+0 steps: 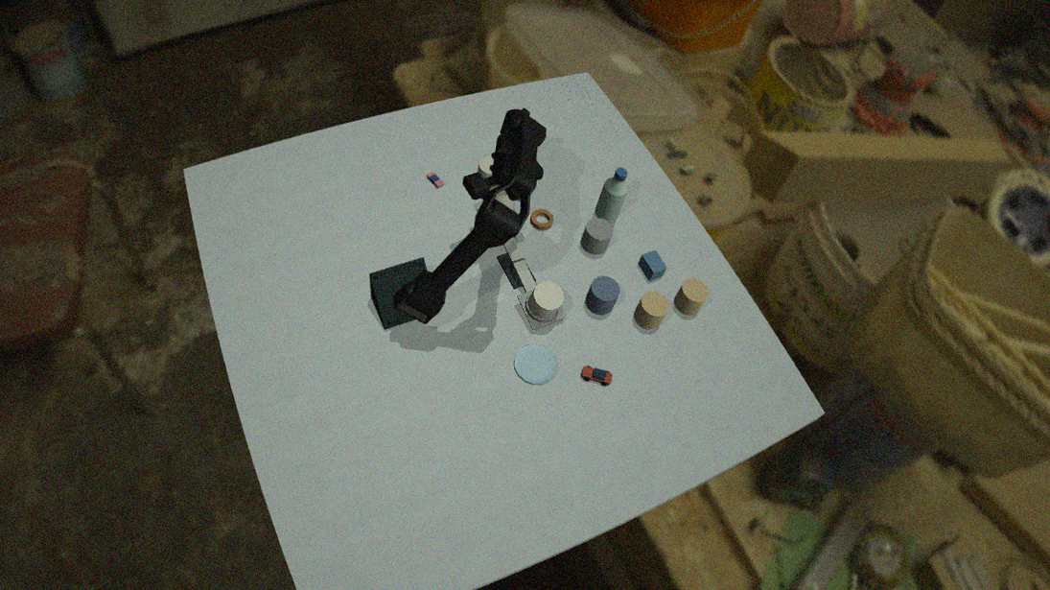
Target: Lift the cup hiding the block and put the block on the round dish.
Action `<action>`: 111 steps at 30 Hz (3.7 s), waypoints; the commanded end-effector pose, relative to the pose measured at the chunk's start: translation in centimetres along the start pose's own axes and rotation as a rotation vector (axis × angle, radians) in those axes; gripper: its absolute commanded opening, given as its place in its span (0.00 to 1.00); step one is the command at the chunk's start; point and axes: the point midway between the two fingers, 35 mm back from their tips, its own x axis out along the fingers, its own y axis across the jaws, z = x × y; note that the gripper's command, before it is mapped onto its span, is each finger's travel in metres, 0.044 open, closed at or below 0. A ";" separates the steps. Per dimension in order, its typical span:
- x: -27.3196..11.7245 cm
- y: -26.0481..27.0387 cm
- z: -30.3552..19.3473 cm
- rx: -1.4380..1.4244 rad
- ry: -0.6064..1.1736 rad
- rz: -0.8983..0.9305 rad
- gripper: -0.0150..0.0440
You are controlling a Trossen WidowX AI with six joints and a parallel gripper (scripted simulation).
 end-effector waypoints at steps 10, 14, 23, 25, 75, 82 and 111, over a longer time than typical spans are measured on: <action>-2.4 0.1 -0.7 0.002 0.034 0.026 0.25; -3.0 0.0 -0.7 0.000 0.035 0.028 0.25; -4.1 -0.2 -0.6 -0.004 0.037 0.030 0.25; -4.4 -0.2 -0.5 -0.004 0.037 0.031 0.25; -5.4 -0.4 -0.2 -0.012 0.030 0.028 0.25; -5.4 -0.4 -0.2 -0.012 0.030 0.028 0.25; 3.4 -6.5 -10.0 0.030 0.023 -0.003 0.25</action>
